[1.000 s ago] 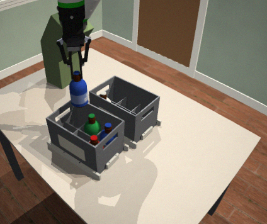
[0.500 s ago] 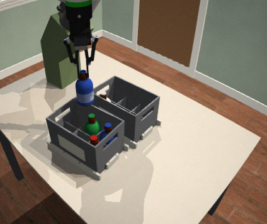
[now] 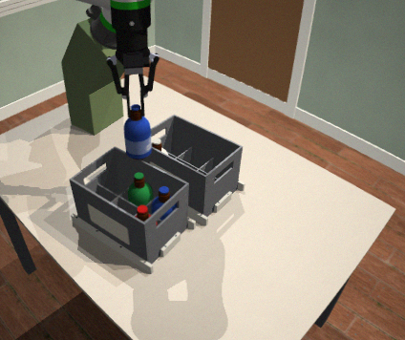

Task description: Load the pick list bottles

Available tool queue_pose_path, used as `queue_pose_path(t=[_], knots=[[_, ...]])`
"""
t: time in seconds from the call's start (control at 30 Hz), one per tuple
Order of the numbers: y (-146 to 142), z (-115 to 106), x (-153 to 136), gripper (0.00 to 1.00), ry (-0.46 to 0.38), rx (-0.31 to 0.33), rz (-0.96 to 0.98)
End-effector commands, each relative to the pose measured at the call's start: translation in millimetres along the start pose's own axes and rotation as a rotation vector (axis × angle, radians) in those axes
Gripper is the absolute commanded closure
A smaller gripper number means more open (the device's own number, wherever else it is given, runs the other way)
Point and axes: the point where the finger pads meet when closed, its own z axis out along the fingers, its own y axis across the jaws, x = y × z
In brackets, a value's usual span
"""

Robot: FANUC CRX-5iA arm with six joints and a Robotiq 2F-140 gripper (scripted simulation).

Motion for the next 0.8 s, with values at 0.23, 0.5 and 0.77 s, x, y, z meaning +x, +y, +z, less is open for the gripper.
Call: queue_pose_path(t=[0.23, 0.5, 0.77], knots=[[-22.8, -0.4, -2.9, 0.9, 0.001, -0.003, 0.0], [-34.7, -0.4, -4.7, 0.9, 0.001, -0.002, 0.0], [-50.6, -0.3, -7.1, 0.9, 0.001, -0.002, 0.0]])
